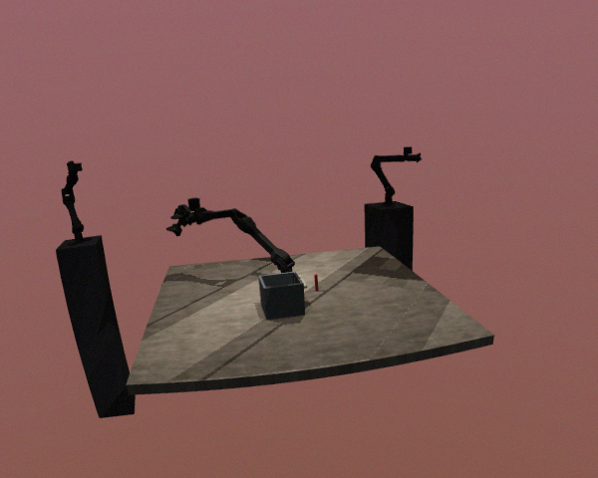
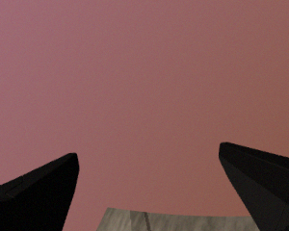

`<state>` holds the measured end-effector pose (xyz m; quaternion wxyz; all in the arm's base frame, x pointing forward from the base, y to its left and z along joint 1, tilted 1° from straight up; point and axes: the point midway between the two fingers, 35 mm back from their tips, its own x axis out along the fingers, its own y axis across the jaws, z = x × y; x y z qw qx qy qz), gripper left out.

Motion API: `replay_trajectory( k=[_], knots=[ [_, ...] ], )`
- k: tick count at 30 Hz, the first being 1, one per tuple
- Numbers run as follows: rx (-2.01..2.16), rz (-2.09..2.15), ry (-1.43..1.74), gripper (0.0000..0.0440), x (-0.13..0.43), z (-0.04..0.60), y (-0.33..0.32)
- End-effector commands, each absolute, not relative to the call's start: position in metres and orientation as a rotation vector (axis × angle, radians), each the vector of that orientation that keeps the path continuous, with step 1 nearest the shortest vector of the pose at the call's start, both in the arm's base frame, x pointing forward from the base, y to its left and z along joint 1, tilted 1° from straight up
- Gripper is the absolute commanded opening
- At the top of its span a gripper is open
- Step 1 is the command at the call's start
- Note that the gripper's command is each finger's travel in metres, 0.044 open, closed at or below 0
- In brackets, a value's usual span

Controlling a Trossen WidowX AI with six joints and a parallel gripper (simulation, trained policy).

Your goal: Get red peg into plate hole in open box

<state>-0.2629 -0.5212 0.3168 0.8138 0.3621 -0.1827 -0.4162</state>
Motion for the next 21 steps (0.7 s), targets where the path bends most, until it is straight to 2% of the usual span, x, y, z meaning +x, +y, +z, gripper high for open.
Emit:
replay_trajectory(
  k=[1,2,21],
  knots=[
    [0.778,-0.893,-0.392,0.0425,-0.262,0.316,-0.522],
    [0.791,-0.892,-0.395,0.0440,-0.259,0.315,-0.524],
    [0.959,-0.808,-0.412,0.0440,-0.100,0.369,-0.559]
  ],
)
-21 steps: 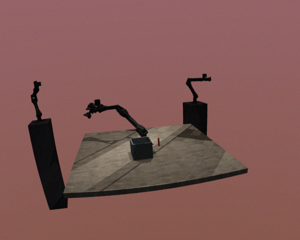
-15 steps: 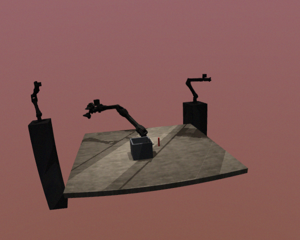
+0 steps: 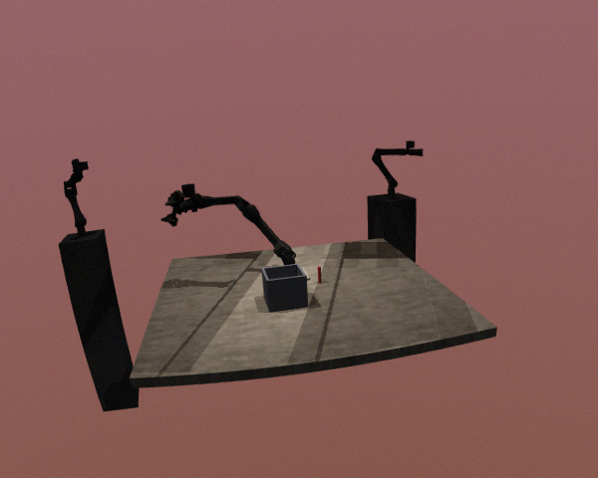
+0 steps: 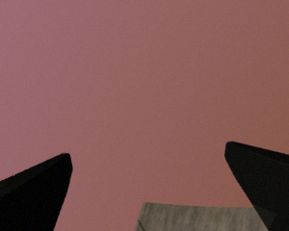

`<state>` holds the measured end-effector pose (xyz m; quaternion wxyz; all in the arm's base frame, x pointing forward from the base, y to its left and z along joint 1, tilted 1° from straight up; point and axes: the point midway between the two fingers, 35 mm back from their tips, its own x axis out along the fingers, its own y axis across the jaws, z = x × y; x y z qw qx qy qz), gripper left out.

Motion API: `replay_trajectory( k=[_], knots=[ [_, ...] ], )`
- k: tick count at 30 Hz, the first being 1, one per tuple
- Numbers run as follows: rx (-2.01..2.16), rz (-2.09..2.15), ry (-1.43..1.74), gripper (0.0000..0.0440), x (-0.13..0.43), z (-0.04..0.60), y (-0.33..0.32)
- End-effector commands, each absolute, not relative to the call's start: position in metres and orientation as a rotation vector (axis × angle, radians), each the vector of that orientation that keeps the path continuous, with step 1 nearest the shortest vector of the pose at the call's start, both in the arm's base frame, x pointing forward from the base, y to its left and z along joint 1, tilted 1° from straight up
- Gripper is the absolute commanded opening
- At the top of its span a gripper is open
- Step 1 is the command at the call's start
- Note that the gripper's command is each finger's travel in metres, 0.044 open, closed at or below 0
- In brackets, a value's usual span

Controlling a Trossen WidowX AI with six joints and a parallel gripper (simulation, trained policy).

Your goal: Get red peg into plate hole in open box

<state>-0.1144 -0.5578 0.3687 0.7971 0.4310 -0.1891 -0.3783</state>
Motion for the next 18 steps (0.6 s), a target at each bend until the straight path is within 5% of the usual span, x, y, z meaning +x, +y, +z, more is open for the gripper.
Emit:
replay_trajectory(
  k=[1,18],
  knots=[
    [0.969,-0.803,-0.413,0.0440,-0.091,0.372,-0.559],
    [1.142,-0.695,-0.407,0.0440,0.064,0.422,-0.527]
  ],
)
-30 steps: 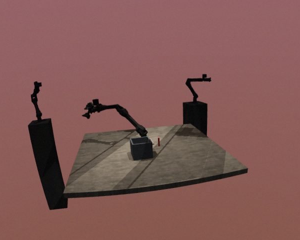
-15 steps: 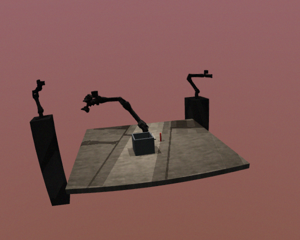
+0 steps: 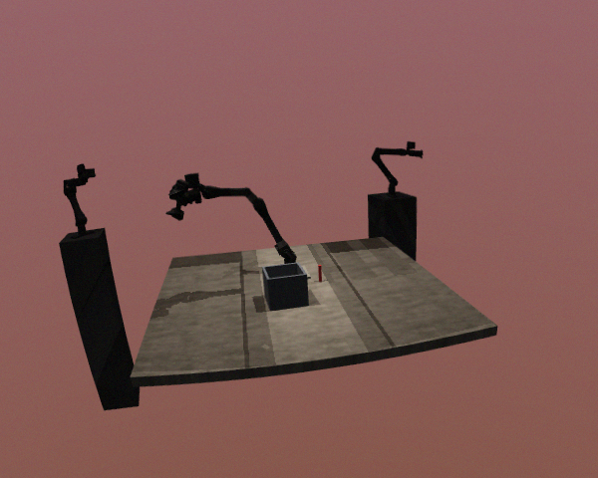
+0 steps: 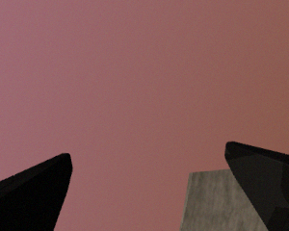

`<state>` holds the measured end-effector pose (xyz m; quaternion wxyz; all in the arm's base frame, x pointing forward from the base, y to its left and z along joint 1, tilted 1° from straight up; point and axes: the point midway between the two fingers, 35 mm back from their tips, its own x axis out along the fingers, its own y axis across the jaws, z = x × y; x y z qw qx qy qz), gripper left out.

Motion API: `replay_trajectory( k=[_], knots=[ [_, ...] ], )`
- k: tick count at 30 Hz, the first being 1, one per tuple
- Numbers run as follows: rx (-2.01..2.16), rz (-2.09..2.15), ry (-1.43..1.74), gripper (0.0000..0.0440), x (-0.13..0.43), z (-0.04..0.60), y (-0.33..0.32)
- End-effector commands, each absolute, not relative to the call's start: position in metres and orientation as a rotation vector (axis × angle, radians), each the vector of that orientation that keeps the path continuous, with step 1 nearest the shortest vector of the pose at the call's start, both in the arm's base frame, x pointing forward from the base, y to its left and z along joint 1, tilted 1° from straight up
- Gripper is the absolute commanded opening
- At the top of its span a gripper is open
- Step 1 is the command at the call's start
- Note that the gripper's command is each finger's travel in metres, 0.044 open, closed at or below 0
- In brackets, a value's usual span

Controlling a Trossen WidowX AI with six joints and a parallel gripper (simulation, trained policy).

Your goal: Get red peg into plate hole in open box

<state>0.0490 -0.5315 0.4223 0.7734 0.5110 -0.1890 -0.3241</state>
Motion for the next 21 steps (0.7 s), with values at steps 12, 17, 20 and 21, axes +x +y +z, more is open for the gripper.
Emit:
replay_trajectory(
  k=[12,17,20,21],
  knots=[
    [1.272,-0.605,-0.368,0.0440,0.164,0.444,-0.474],
    [1.327,-0.565,-0.343,0.0440,0.201,0.450,-0.446],
    [1.361,-0.542,-0.325,0.0440,0.221,0.453,-0.428],
    [1.373,-0.534,-0.319,0.0440,0.228,0.453,-0.421]
  ],
)
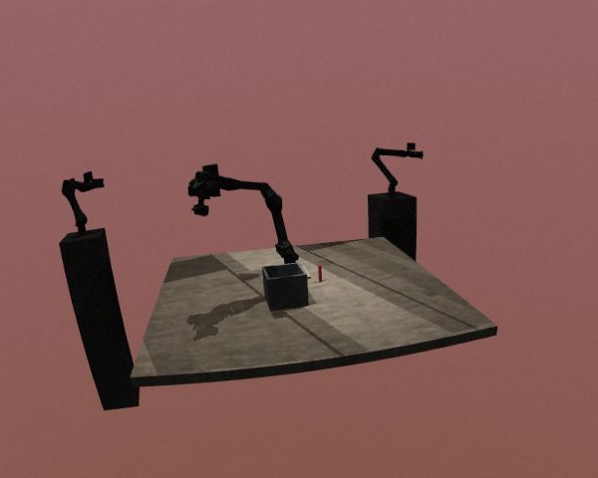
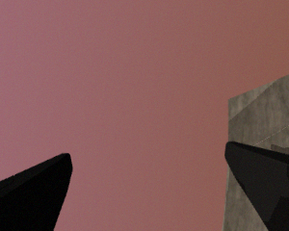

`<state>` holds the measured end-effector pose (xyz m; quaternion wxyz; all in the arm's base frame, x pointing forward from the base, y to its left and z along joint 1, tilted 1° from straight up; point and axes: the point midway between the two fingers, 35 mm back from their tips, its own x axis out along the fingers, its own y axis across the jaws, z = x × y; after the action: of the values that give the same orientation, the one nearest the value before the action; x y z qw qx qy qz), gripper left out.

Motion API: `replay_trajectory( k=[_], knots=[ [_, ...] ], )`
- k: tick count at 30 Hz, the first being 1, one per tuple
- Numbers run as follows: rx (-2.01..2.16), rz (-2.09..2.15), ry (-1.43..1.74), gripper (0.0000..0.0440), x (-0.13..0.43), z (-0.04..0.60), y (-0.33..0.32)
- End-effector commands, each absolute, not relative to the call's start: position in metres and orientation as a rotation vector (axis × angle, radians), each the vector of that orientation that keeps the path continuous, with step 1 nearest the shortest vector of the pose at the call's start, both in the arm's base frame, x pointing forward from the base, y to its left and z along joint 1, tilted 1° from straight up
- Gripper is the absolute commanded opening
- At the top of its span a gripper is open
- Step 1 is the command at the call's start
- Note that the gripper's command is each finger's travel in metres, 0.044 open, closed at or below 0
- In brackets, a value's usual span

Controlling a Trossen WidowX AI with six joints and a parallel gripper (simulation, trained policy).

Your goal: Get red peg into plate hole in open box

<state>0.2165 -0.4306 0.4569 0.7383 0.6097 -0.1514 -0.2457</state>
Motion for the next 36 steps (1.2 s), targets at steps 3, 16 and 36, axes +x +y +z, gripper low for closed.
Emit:
replay_trajectory(
  k=[3,16,36],
  knots=[
    [1.409,-0.512,-0.299,0.0440,0.247,0.455,-0.402],
    [1.579,-0.429,-0.179,0.0440,0.313,0.449,-0.314],
    [1.816,-0.389,0.129,0.0440,0.365,0.405,-0.170]
  ],
)
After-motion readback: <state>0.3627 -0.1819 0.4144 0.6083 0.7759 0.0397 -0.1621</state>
